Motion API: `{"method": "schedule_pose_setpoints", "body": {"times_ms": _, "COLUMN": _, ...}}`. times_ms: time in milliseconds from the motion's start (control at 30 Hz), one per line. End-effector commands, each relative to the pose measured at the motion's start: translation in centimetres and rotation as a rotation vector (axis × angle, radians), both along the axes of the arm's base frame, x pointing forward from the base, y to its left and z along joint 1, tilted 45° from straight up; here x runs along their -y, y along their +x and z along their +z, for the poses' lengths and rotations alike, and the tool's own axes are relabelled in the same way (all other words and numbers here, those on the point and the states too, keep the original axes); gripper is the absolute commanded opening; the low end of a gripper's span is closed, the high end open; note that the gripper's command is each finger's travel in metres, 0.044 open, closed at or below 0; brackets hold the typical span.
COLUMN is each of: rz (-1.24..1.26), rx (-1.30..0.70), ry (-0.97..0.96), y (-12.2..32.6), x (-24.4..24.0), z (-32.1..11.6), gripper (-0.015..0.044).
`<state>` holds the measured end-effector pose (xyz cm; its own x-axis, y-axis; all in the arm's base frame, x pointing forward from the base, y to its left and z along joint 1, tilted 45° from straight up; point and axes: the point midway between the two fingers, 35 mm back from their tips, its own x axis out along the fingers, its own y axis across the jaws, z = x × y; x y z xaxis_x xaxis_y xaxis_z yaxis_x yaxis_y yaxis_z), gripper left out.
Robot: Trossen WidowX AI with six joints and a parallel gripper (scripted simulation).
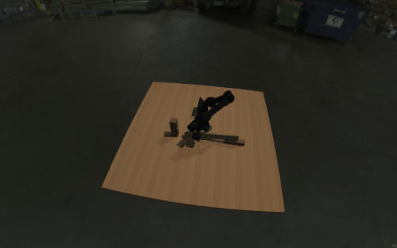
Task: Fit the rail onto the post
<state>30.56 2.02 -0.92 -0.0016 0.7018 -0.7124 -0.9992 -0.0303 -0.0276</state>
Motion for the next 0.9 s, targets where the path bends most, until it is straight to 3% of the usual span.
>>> {"method": "schedule_pose_setpoints", "body": {"times_ms": 0, "rz": -0.002, "rx": -0.013, "ry": 0.007, "y": -0.29, "x": -0.55, "z": -0.6, "gripper": 0.044}}
{"method": "schedule_pose_setpoints", "body": {"times_ms": 200, "rz": -0.001, "rx": -0.013, "ry": 0.008, "y": -0.38, "x": -1.06, "z": -1.05, "gripper": 0.044}}
{"method": "schedule_pose_setpoints", "body": {"times_ms": 667, "rz": -0.001, "rx": -0.013, "ry": 0.008, "y": -0.38, "x": -1.06, "z": -1.05, "gripper": 0.0072}}
{"method": "schedule_pose_setpoints", "body": {"times_ms": 867, "rz": -0.001, "rx": -0.013, "ry": 0.008, "y": -0.38, "x": -1.06, "z": -1.05, "gripper": 0.0032}}
